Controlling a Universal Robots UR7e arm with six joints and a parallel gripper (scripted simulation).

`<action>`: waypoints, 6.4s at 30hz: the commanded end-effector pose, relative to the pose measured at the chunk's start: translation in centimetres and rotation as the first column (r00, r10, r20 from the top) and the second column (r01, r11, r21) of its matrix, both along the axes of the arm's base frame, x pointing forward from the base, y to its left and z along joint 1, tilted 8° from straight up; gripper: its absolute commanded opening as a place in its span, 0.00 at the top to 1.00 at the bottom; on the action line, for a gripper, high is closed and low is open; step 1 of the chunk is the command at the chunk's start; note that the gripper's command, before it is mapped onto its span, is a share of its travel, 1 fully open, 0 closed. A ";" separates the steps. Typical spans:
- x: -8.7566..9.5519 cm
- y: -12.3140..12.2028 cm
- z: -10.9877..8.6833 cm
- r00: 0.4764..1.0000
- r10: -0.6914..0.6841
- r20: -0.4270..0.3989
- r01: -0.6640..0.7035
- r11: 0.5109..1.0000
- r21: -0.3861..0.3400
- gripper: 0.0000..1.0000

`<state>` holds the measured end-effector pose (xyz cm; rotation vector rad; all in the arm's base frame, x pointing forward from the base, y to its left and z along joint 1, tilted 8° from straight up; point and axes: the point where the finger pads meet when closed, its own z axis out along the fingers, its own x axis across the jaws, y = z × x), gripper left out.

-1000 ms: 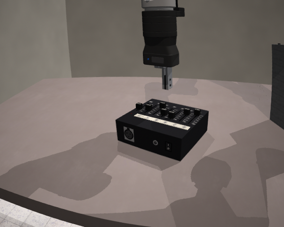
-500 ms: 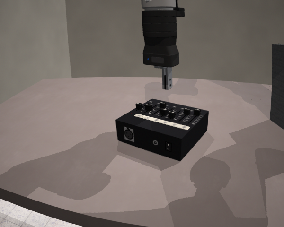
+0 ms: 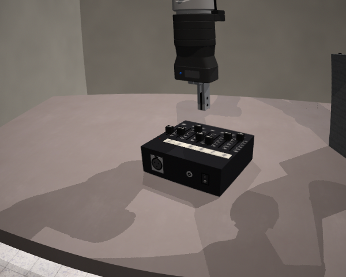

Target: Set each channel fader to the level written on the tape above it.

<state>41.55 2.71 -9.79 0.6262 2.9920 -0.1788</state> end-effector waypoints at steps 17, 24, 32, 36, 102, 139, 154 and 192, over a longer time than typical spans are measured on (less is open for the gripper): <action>0.1 -0.2 -1.2 1.000 0.000 0.001 0.000 1.000 0.000 1.00; 0.1 -0.2 -1.5 1.000 0.000 0.001 0.000 1.000 0.000 1.00; 0.2 -0.2 -1.9 1.000 0.000 0.001 0.000 1.000 0.000 1.00; 0.2 -0.3 -2.1 1.000 0.000 0.001 0.000 1.000 0.000 1.00; 0.2 -0.4 -3.0 1.000 0.000 0.001 0.000 1.000 0.000 1.00; 0.3 -0.3 -3.3 1.000 0.000 0.001 0.000 1.000 0.000 1.00; 0.5 0.2 -3.4 1.000 0.000 0.001 0.000 1.000 0.000 1.00; 1.2 1.7 -3.6 1.000 0.000 0.001 0.000 1.000 0.000 1.00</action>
